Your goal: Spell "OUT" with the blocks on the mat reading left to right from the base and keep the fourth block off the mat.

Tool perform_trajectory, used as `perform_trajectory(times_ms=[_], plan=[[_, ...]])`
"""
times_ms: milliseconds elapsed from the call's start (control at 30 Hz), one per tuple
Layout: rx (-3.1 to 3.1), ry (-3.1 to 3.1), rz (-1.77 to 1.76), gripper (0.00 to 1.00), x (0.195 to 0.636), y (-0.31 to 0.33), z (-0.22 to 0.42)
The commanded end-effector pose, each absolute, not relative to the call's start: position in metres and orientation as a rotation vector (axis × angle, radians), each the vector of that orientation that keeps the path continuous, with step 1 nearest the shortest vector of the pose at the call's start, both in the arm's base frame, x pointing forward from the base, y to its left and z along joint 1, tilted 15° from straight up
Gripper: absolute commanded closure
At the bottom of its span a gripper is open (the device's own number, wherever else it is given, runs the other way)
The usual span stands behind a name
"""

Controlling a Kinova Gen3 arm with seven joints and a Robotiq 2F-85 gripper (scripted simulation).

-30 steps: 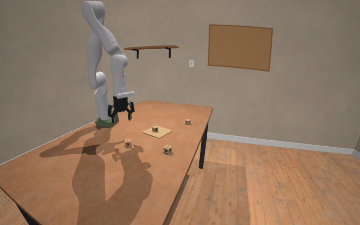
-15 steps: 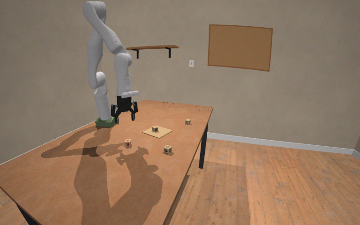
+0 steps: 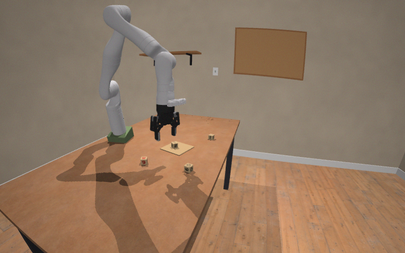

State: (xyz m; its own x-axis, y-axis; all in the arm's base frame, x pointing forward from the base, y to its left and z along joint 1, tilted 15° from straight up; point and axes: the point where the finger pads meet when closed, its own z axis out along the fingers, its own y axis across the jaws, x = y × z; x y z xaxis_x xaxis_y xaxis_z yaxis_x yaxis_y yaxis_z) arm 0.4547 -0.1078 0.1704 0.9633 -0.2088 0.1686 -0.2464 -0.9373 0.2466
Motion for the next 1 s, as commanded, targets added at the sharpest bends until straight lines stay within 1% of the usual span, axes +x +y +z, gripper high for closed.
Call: perform_trajectory(times_ms=[0, 133, 233, 467, 967], plan=[[2.857, -0.301, 0.186, 0.00, 0.493, -0.102, 0.168], [2.871, -0.251, 0.175, 0.00, 0.524, -0.094, 0.174], [2.880, -0.226, 0.169, 0.00, 0.538, -0.090, 0.176], [2.887, -0.207, 0.164, 0.00, 0.549, -0.086, 0.178], [2.887, -0.206, 0.164, 0.00, 0.550, -0.086, 0.178]])
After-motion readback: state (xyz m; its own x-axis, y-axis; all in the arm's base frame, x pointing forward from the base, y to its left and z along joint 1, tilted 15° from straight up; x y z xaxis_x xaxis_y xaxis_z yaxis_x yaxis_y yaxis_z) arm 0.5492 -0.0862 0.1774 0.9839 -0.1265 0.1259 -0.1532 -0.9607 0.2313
